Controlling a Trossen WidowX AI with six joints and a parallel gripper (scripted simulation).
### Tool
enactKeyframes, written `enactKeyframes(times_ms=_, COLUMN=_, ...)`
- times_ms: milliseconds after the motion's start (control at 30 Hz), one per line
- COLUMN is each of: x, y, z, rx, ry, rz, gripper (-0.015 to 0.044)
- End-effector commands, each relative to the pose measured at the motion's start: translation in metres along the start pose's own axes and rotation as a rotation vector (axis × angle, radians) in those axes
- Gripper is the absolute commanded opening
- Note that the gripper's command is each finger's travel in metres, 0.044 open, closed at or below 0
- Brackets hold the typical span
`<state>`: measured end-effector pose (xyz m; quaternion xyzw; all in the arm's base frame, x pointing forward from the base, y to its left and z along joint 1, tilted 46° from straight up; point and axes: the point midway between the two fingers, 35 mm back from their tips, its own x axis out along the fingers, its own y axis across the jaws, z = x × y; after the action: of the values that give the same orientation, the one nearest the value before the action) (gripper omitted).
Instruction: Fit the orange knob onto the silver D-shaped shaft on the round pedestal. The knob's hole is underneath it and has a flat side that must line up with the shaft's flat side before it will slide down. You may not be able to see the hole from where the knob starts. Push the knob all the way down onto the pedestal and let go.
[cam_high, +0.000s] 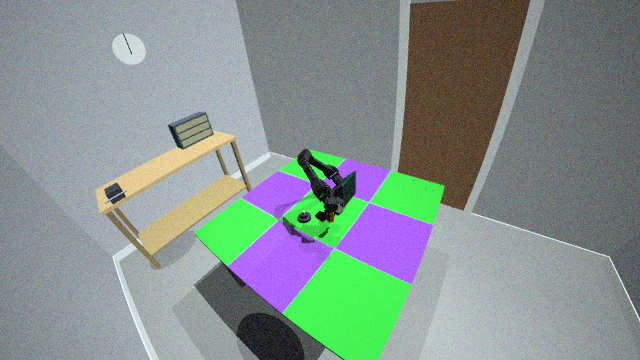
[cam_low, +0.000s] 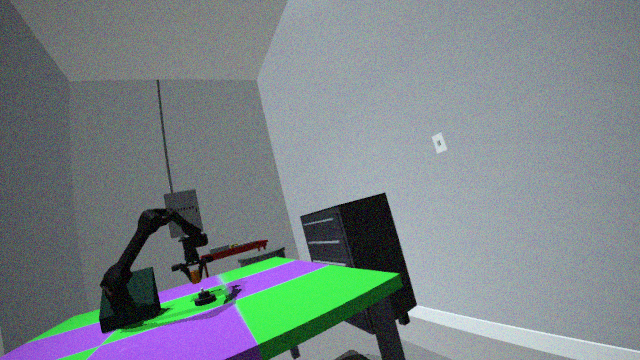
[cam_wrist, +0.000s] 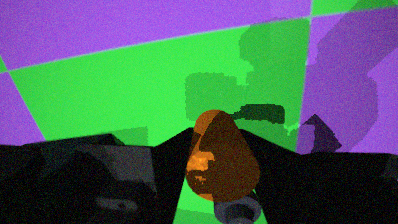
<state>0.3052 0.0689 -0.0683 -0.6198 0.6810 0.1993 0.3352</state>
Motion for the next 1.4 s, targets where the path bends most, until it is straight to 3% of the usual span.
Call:
enactKeyframes(times_ms=0, x=-0.016, y=-0.003, z=0.001, rx=0.011, ry=-0.013, rz=-0.008, gripper=0.0000)
enactKeyframes(times_ms=667, x=-0.078, y=0.000, z=0.001, rx=0.012, ry=-0.008, rz=-0.007, gripper=0.0000)
enactKeyframes(times_ms=1367, x=-0.065, y=-0.026, z=-0.045, rx=0.050, ry=-0.023, rz=-0.010, gripper=0.0000)
